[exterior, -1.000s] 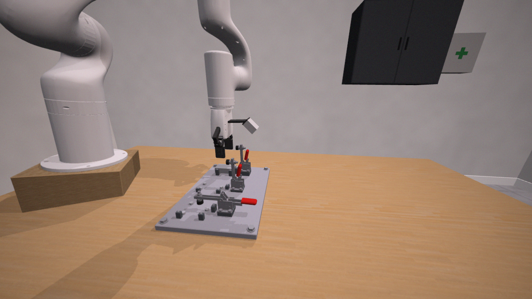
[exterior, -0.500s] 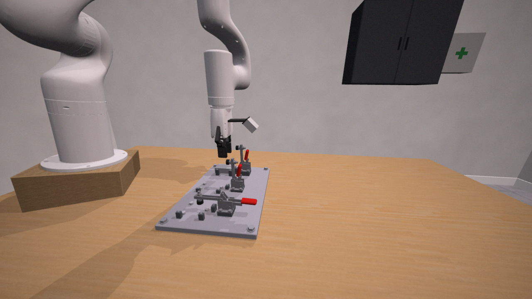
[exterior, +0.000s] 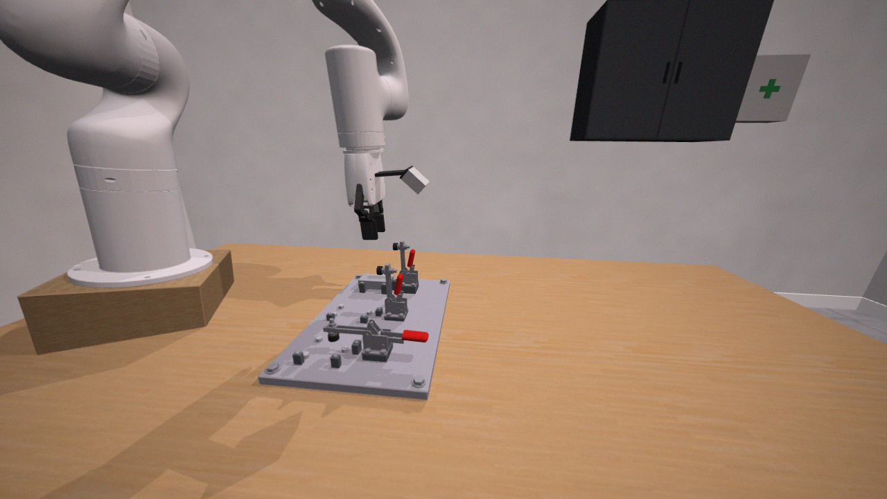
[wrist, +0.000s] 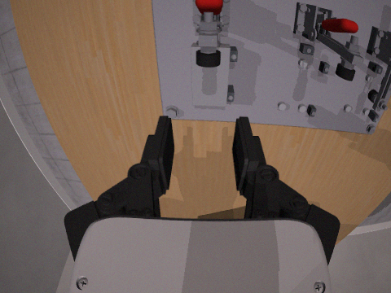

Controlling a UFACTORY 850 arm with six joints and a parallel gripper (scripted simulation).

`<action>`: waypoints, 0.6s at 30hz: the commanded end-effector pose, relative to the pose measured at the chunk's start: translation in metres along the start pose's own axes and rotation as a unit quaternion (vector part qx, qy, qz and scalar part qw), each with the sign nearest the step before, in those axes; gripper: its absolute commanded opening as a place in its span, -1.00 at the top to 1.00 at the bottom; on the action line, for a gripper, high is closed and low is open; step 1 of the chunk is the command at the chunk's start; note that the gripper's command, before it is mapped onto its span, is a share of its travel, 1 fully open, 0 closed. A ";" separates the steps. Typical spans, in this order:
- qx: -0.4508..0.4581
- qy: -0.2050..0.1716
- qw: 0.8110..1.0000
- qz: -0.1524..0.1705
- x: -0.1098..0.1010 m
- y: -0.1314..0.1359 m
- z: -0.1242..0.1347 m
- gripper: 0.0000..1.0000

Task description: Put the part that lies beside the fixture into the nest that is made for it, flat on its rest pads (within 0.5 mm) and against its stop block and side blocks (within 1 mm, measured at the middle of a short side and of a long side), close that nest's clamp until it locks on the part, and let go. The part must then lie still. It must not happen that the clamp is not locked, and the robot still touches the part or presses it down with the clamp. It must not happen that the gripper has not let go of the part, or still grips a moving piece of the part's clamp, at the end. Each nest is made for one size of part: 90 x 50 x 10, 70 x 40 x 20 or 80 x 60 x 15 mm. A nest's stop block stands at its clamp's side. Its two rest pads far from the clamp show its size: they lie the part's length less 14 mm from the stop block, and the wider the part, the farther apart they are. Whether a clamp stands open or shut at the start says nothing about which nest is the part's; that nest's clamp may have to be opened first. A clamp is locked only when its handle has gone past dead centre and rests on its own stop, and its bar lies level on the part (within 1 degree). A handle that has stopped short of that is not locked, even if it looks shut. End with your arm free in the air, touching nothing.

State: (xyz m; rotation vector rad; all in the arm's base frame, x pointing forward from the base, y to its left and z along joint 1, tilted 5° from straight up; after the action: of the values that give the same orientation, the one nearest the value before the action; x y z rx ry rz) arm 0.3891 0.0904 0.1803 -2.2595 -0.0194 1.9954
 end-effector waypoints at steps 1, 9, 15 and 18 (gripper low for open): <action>0.001 -0.022 0.999 0.030 -0.043 -0.008 -0.007 0.05; 0.001 -0.022 0.999 0.030 -0.058 -0.009 -0.007 0.05; 0.001 -0.022 0.999 0.030 -0.058 -0.009 -0.010 0.05; 0.001 -0.022 0.999 0.030 -0.057 -0.009 -0.016 0.05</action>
State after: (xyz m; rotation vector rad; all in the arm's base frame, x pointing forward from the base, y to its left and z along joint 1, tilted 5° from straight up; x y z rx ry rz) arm 0.3902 0.0874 0.2377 -2.2331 -0.0196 2.0344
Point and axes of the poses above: the point where the finger pads meet when closed, its own x axis out along the fingers, its own y axis across the jaws, z = x × y, the point moved 8 cm from there along -x, back along the fingers, and after that the axes turned 2 degrees about x, right-handed, at the moved point
